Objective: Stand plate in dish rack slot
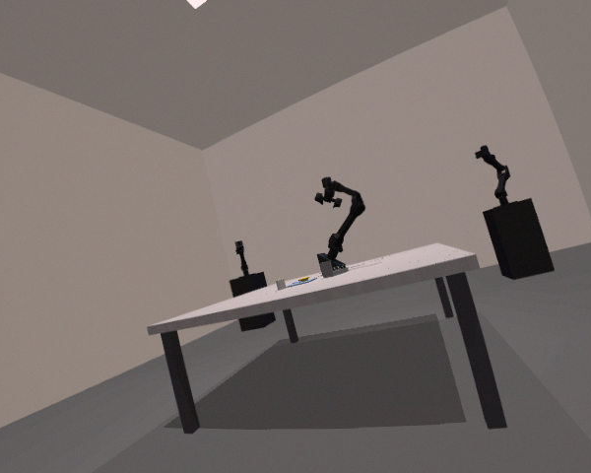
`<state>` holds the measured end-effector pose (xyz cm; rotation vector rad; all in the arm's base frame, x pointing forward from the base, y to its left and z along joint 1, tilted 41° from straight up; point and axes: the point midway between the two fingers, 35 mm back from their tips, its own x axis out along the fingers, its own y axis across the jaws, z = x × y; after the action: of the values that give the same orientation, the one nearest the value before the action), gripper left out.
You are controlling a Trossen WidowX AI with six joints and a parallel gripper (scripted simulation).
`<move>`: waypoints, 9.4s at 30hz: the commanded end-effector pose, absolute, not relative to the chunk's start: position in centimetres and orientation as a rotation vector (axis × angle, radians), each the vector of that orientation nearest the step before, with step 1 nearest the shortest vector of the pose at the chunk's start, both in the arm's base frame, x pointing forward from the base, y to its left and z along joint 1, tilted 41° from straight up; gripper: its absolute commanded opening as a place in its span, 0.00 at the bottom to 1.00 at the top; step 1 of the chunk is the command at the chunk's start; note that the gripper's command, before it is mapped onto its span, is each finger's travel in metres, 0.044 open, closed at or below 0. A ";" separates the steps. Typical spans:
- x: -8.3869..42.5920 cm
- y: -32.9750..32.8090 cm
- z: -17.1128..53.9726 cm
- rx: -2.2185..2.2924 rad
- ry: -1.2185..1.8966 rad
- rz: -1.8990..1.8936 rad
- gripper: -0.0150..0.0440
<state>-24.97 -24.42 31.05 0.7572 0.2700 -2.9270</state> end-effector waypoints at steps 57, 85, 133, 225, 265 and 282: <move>7.0 -34.1 11.6 0.747 1.444 -0.979 0.93; 21.2 -23.8 5.3 0.594 1.594 -0.013 0.93; 27.4 -7.0 -7.3 0.587 1.518 0.524 0.93; 29.0 -15.6 3.5 0.640 1.549 0.458 0.25; 24.4 -3.3 14.8 1.672 1.691 -0.707 0.25; 20.8 1.1 17.3 2.041 1.598 -1.220 0.25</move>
<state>21.27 0.61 17.12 2.0003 1.6064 -1.1652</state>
